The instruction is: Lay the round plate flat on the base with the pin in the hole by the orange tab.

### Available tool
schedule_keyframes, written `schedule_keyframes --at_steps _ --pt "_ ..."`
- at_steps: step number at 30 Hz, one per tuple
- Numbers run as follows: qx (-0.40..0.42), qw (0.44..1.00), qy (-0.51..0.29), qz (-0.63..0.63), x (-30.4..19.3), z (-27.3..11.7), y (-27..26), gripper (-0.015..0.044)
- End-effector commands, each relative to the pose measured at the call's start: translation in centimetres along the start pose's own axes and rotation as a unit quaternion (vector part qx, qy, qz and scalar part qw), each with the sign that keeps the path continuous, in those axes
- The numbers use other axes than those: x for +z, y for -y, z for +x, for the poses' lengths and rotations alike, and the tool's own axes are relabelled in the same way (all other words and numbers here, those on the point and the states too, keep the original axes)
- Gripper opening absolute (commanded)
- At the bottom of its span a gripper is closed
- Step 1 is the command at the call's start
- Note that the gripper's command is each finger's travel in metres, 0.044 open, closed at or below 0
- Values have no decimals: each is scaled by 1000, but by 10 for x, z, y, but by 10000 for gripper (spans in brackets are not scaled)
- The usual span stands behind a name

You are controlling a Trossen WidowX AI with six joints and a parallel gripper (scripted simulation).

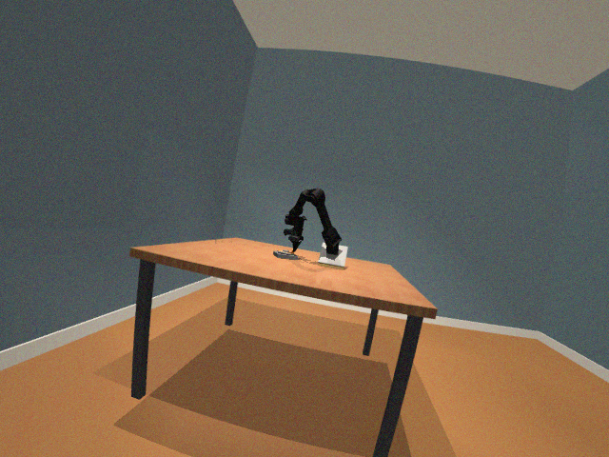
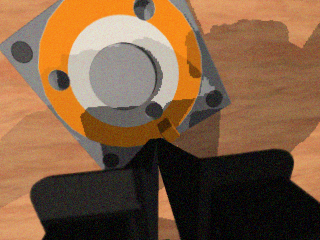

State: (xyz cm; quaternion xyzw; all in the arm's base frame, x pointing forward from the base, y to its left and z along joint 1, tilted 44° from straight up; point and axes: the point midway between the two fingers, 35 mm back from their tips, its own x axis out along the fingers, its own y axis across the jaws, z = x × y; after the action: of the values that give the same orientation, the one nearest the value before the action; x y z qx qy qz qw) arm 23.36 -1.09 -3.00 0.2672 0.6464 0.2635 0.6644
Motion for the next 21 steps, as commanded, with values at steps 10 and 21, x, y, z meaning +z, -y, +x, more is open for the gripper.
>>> schedule_keyframes --at_steps 10,21 --pt "-5 1000 -1 -3 9 1 17 0" --pt "-5 1000 -1 -4 20 1 27 0"
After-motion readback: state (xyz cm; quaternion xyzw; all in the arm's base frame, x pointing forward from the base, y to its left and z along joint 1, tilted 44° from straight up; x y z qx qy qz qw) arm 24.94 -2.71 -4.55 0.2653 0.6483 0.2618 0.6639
